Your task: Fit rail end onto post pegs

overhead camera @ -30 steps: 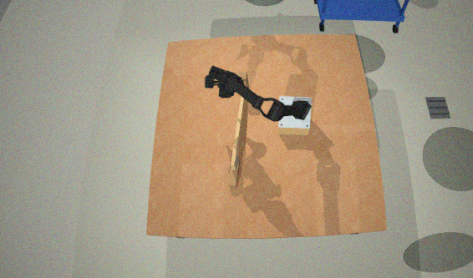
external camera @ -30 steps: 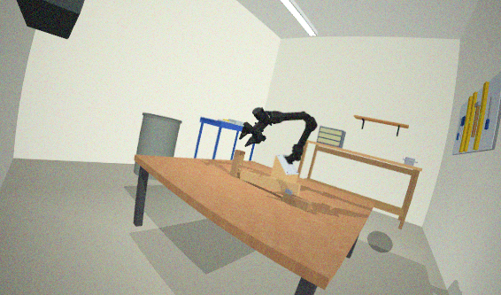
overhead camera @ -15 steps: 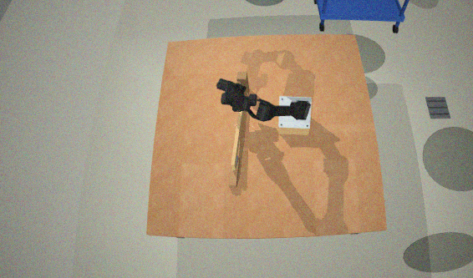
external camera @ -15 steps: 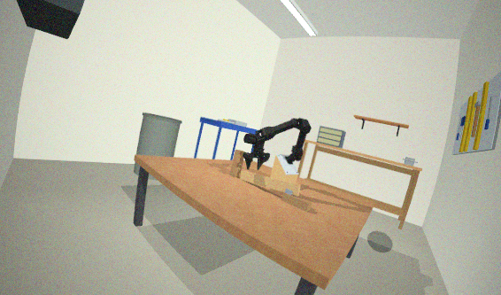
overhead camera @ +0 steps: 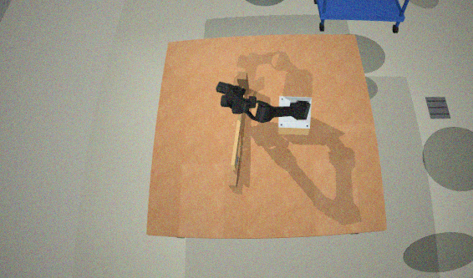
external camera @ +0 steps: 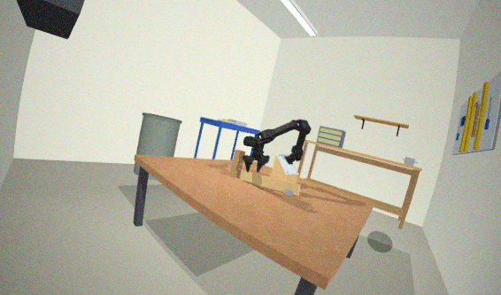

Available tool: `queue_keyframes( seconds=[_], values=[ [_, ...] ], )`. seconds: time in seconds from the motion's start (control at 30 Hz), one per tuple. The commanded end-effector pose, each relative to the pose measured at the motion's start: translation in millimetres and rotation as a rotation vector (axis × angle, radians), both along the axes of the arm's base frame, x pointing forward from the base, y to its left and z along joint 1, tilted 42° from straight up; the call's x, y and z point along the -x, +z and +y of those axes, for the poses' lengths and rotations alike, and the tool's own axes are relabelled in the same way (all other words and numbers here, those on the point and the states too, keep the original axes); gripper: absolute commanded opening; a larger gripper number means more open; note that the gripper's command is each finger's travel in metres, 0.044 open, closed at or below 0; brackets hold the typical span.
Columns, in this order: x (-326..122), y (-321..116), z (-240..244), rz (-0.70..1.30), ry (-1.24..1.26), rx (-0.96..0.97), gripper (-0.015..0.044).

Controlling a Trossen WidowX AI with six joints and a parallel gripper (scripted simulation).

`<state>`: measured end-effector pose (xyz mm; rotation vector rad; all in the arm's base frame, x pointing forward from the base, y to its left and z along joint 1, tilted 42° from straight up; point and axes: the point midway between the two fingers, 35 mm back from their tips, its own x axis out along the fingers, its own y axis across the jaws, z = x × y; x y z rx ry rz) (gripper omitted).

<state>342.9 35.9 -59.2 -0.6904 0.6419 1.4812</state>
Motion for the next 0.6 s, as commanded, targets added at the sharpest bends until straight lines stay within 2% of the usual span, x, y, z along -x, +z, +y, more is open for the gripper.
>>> queue_keyframes(
  seconds=[0.0, 0.57],
  values=[
    [2, -6, 6, 0.012, -0.003, -0.007, 0.044],
    [3, -27, 25, 0.012, -0.003, -0.008, 0.044]
  ],
)
